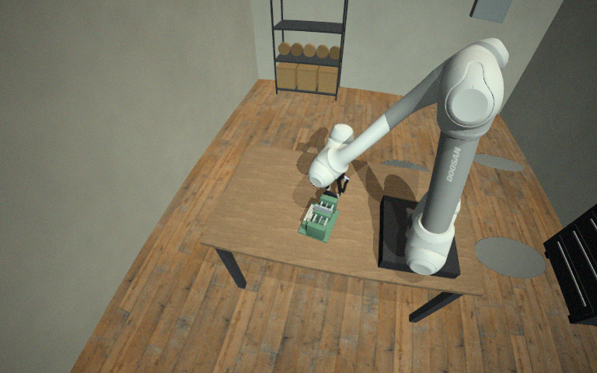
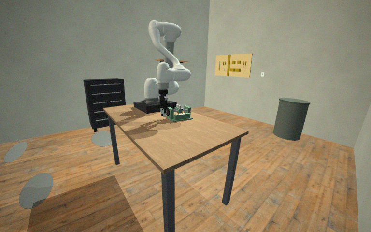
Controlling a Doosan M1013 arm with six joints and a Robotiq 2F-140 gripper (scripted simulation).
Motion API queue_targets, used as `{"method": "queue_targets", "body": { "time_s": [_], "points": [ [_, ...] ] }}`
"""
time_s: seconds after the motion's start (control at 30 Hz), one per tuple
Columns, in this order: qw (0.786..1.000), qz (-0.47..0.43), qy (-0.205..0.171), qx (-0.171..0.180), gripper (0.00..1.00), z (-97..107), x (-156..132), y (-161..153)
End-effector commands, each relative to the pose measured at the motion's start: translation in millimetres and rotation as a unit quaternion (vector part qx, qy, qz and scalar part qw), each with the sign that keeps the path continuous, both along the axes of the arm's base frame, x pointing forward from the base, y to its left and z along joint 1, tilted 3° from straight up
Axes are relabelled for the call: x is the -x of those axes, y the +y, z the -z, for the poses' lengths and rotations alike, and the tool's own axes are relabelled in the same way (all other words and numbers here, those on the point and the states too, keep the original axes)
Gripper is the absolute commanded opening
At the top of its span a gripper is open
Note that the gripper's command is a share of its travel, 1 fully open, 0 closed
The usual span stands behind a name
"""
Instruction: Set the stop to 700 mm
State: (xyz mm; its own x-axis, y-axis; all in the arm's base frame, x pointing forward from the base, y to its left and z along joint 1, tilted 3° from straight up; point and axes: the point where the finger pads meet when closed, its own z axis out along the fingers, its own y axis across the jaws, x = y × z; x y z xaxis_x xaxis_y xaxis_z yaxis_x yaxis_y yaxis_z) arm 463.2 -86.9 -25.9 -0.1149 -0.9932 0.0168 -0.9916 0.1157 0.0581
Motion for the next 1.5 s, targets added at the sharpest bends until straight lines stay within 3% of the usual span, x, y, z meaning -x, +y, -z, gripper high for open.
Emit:
{"method": "queue_targets", "body": {
  "time_s": [0.0,0.5,0.53,1.47],
  "points": [
    [1.000,0.000,0.000,0.000,0.33,2.1,0.1,0.1],
    [1.000,0.000,0.000,0.000,0.33,2.8,0.1,0.1],
    [1.000,0.000,0.000,0.000,0.04,2.8,0.1,0.1],
    [1.000,0.000,0.000,0.000,0.04,2.8,0.1,0.1]
  ]
}}
